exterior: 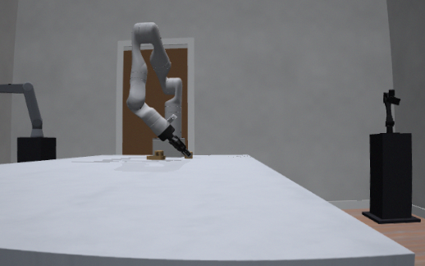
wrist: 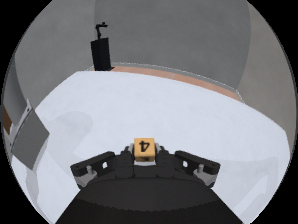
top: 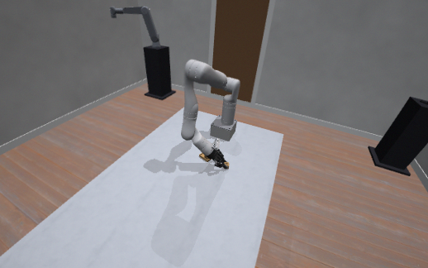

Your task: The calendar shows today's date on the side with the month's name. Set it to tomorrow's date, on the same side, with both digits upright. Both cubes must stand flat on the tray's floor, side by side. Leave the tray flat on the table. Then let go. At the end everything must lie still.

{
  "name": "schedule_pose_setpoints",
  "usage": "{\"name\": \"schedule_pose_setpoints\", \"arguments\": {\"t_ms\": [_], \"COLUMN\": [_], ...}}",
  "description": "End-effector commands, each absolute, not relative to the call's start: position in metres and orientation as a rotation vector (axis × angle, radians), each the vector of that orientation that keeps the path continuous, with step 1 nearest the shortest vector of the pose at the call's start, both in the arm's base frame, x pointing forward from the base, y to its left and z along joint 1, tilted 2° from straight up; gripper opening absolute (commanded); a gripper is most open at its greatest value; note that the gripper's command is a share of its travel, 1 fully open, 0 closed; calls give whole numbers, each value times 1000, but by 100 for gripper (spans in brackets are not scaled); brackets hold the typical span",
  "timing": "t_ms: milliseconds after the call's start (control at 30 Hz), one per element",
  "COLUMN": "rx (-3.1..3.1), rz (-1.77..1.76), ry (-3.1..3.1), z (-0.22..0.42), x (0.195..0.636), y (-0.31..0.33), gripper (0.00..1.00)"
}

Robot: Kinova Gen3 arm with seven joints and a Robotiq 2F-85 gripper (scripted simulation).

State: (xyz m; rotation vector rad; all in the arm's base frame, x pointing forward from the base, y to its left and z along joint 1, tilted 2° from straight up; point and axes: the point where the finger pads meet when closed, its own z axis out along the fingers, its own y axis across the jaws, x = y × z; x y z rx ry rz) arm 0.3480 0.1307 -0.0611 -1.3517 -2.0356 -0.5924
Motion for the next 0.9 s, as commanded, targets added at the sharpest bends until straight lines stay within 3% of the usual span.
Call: {"name": "schedule_pose_setpoints", "arguments": {"t_ms": [0, 867], "rx": [-1351, -1351], "rz": [-594, -594], "ry": [-2037, -2037], "z": [-60, -65], "x": [348, 349], "y": [131, 131], "gripper": [26, 26]}}
